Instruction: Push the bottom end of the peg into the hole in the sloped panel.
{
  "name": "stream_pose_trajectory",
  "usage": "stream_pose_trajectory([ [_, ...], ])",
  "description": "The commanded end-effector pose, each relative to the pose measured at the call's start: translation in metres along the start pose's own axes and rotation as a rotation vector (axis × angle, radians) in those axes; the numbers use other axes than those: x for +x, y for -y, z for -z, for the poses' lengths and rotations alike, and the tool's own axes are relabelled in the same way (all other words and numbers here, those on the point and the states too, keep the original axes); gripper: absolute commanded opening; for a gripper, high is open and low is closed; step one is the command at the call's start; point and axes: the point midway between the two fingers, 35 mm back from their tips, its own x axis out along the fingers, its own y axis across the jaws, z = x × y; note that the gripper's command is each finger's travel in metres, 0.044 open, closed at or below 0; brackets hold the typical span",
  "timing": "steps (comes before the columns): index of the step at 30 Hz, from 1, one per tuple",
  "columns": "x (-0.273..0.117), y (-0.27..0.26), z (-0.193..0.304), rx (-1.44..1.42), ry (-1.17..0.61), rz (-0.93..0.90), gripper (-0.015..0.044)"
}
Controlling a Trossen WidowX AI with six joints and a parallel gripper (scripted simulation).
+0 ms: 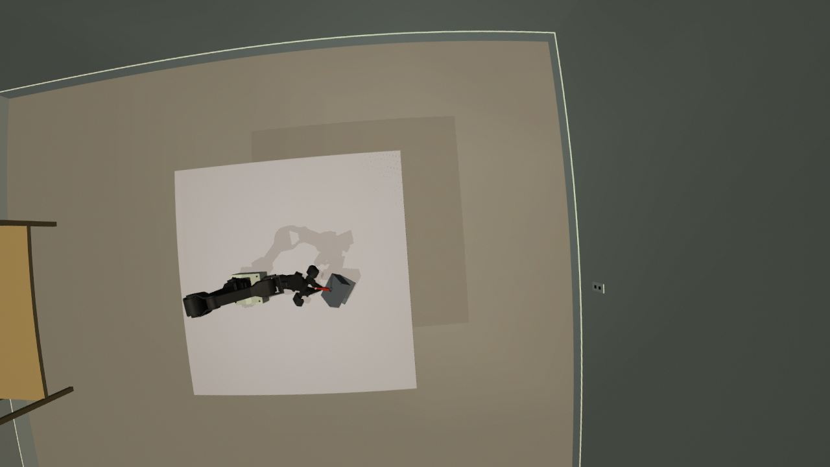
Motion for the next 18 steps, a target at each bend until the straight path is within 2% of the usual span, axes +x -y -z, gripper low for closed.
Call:
stream_pose_trajectory([
  [1, 0.0066, 0.0004, -0.0018, -0.006, 0.003, 0.002, 0.0],
  [18, 0.0025, 0.0, -0.0002, 0.0, 0.0, 0.0, 0.0],
])
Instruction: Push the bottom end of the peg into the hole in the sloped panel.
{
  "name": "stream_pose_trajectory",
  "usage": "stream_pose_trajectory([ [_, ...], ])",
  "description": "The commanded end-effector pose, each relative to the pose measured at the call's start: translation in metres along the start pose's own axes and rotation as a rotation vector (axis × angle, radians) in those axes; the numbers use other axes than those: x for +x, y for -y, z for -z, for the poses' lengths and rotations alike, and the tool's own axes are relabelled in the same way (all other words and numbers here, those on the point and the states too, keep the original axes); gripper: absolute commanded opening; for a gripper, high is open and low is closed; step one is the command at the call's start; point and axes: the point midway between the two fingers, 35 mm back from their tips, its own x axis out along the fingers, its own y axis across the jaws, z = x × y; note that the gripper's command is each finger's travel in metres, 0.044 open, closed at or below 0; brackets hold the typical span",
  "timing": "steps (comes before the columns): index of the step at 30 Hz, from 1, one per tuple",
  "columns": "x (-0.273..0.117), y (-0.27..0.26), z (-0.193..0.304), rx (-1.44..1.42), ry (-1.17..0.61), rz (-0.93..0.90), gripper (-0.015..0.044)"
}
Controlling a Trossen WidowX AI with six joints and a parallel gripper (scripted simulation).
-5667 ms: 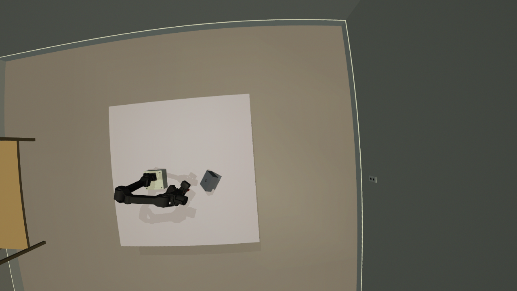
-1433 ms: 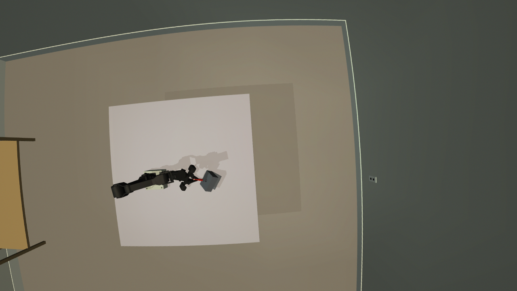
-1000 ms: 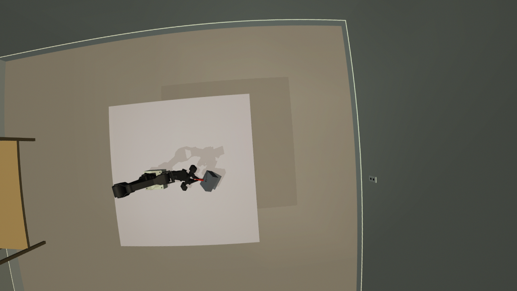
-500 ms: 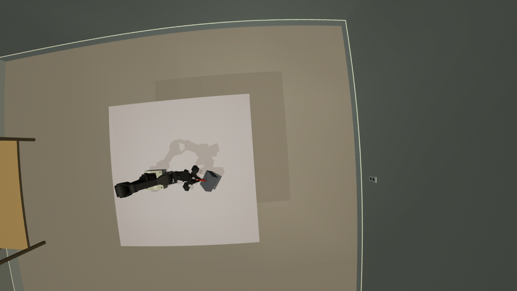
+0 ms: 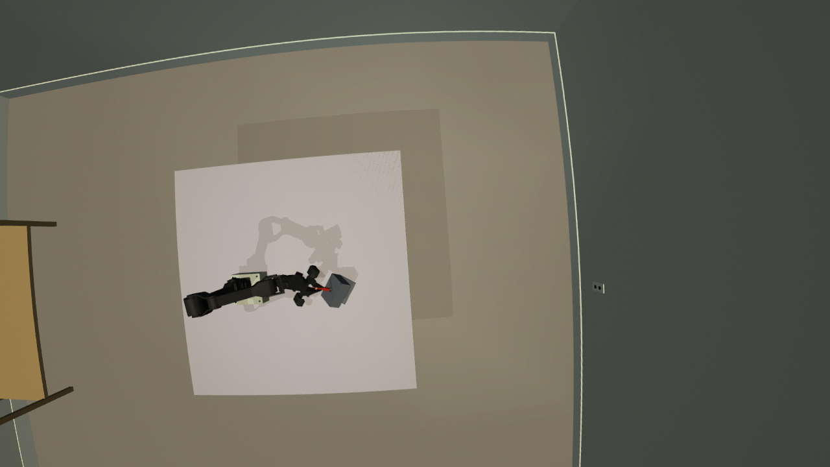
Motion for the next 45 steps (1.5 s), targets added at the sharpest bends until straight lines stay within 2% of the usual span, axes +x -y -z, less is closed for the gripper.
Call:
stream_pose_trajectory([
  [1, 0.0, 0.0, 0.0, 0.001, 0.0, -0.001, 0.0],
  [45, 0.021, 0.001, -0.002, 0.001, -0.001, -0.001, 0.0],
])
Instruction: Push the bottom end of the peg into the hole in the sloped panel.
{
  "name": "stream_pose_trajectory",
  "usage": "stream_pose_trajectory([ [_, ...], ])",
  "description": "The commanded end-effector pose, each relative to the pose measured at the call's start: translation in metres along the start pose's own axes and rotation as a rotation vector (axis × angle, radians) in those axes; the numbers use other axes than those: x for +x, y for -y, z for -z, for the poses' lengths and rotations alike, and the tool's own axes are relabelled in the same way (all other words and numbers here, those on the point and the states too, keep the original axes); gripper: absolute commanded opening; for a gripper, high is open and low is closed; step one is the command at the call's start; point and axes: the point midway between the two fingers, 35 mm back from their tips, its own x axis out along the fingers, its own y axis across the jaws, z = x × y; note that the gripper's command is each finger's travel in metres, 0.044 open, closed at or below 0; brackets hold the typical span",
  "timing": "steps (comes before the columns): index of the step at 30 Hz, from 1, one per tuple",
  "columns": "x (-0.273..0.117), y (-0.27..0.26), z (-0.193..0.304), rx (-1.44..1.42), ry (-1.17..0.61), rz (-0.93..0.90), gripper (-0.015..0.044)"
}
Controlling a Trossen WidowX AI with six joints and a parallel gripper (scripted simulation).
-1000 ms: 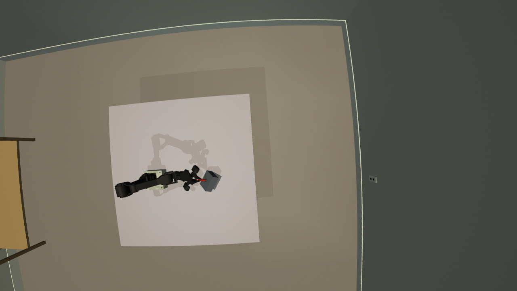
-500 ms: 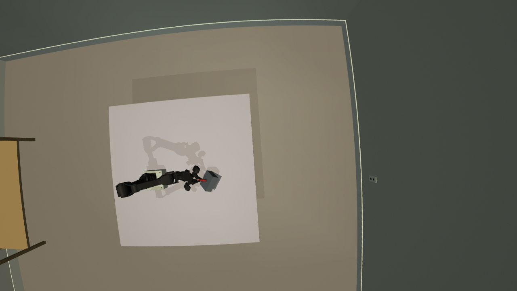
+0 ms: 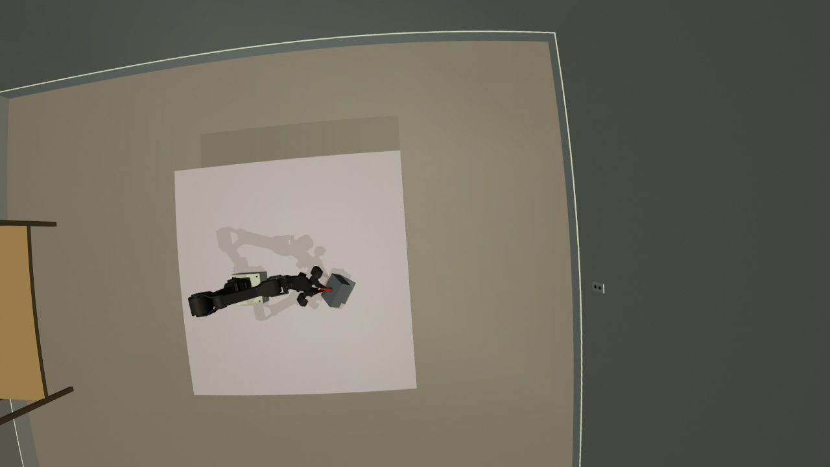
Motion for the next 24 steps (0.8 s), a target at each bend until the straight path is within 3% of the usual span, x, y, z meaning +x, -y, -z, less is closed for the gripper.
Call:
stream_pose_trajectory([
  [1, 0.003, 0.001, 0.001, -0.004, -0.001, 0.004, 0.0],
  [24, 0.016, 0.002, 0.001, -0.004, -0.002, 0.004, 0.0],
])
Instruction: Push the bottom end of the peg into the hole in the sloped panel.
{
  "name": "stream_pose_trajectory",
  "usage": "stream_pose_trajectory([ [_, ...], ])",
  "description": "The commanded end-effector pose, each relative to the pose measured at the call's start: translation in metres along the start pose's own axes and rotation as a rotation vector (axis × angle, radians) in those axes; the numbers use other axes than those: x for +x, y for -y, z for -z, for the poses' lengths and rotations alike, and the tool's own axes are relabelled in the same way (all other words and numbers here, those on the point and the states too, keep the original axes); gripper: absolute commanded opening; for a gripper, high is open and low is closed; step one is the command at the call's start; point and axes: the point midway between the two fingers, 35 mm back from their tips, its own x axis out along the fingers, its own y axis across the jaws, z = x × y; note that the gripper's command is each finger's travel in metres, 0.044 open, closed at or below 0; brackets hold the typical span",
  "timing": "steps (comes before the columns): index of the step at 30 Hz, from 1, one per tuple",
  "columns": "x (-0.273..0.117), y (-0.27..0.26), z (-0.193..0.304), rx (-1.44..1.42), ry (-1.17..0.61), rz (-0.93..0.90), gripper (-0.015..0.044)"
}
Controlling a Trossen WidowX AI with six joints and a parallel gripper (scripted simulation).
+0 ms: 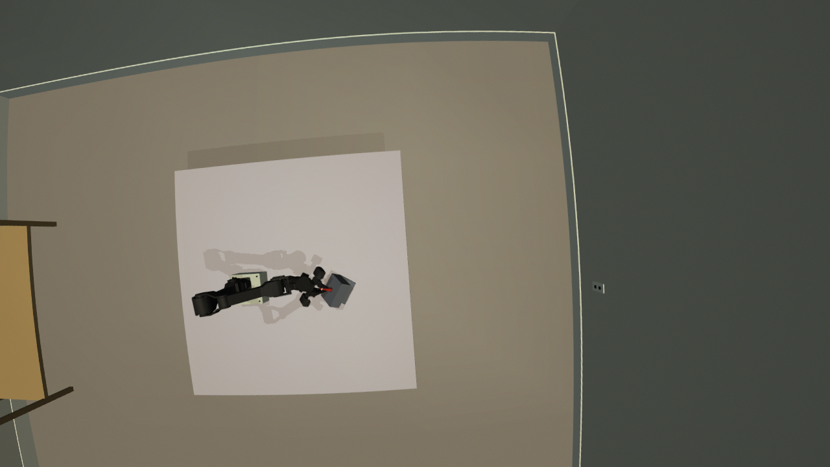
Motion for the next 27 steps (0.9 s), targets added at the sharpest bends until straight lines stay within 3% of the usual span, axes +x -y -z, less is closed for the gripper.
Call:
stream_pose_trajectory([
  [1, 0.0027, 0.0018, 0.0014, -0.004, -0.001, 0.004, 0.0],
  [16, 0.0032, 0.0004, 0.0, -0.001, 0.001, -0.001, 0.0],
  [27, 0.0032, 0.0004, 0.0, -0.001, 0.001, -0.001, 0.0289],
])
